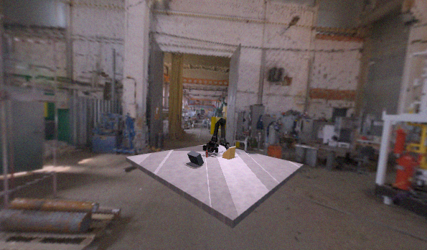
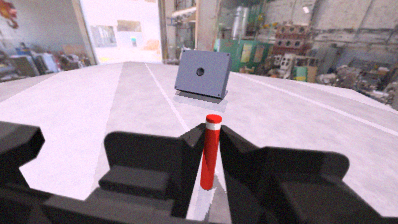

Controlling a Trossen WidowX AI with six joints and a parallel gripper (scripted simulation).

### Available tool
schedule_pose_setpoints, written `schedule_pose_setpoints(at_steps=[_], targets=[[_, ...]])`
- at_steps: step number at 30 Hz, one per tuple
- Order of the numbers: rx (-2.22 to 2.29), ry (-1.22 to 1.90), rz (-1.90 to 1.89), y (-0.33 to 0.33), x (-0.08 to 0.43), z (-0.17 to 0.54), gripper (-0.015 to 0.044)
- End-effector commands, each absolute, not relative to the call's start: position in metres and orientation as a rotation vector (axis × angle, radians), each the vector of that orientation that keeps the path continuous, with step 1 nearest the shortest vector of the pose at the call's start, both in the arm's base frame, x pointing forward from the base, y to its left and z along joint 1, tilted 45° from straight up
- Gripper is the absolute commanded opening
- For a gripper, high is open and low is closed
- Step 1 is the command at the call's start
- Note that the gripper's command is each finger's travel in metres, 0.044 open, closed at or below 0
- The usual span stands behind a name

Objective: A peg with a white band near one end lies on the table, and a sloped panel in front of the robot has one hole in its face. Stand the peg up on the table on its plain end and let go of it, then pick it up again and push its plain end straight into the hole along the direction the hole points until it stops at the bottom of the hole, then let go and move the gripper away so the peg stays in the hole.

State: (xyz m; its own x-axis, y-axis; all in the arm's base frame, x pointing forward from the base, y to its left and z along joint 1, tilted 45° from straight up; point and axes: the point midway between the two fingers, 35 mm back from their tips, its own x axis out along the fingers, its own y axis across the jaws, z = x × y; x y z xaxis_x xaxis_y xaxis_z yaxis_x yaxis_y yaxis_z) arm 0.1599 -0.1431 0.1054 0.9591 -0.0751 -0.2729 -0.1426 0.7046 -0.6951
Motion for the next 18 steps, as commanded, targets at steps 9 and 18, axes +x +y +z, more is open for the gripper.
schedule_pose_setpoints(at_steps=[9, 18], targets=[[-0.797, 0.290, 0.040, -0.1441, 0.1563, 0.1044, 0.0049], [-0.807, 0.277, 0.046, -0.1447, 0.1539, 0.1033, 0.0049]])
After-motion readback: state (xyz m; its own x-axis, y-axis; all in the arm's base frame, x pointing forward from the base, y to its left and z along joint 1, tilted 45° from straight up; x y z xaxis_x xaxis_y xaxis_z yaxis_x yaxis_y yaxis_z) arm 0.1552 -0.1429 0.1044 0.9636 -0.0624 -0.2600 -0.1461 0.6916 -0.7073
